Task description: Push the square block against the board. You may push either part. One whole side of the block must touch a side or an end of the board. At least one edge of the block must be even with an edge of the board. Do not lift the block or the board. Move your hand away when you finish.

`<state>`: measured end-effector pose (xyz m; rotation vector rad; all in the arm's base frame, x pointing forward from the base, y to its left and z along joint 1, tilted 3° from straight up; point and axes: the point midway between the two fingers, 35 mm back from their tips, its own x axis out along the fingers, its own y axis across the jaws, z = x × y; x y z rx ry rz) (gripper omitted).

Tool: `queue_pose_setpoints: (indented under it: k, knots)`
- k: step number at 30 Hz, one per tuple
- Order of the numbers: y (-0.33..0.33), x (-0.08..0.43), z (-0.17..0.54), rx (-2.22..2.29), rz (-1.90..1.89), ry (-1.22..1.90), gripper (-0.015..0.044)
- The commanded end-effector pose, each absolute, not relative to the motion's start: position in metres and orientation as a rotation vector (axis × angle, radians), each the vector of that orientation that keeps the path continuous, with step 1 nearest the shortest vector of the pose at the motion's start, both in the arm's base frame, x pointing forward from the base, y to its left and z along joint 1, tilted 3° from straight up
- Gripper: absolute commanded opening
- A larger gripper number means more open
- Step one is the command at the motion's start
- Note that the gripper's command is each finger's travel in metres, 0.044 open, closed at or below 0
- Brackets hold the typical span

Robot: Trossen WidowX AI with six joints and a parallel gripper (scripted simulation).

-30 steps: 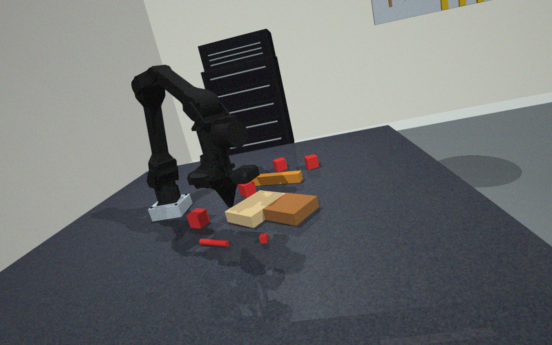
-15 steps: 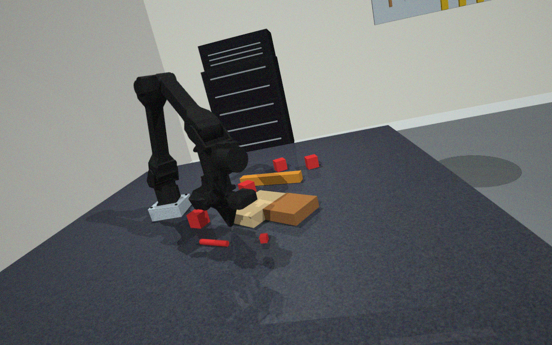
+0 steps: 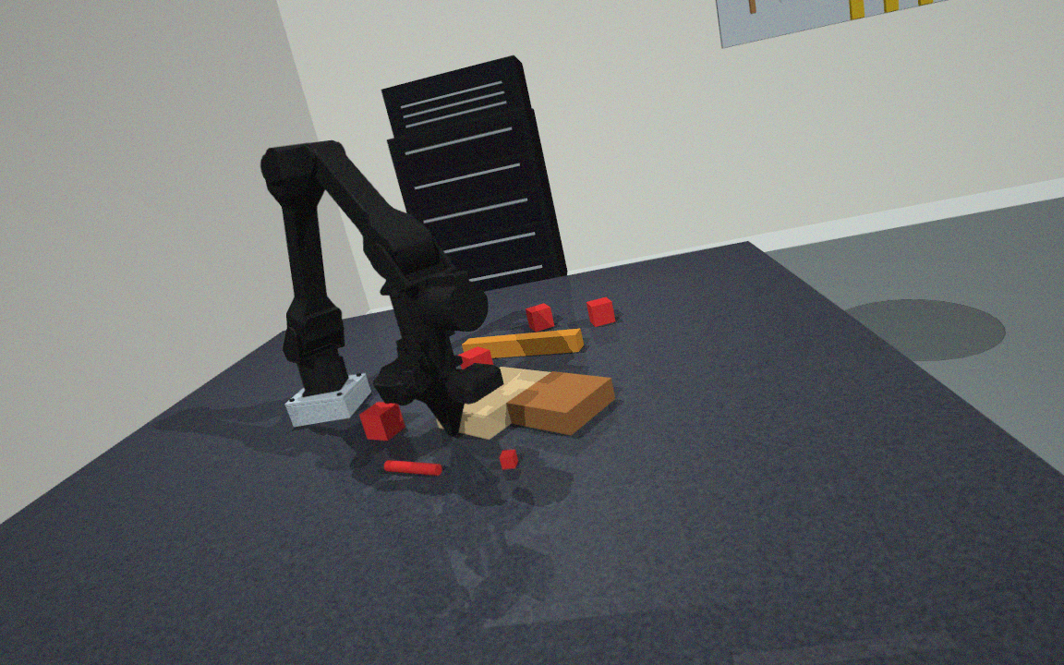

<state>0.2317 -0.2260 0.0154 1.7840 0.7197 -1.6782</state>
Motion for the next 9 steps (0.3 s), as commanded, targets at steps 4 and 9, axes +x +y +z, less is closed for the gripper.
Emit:
queue_pose_setpoints:
  k: [4, 9]
  knots:
    - [-0.2196, 0.2372, 0.0151, 1.791, -1.679, 0.719, 0.0]
    - [-0.2236, 0.234, 0.0149, 1.79, -1.679, 0.718, 0.0]
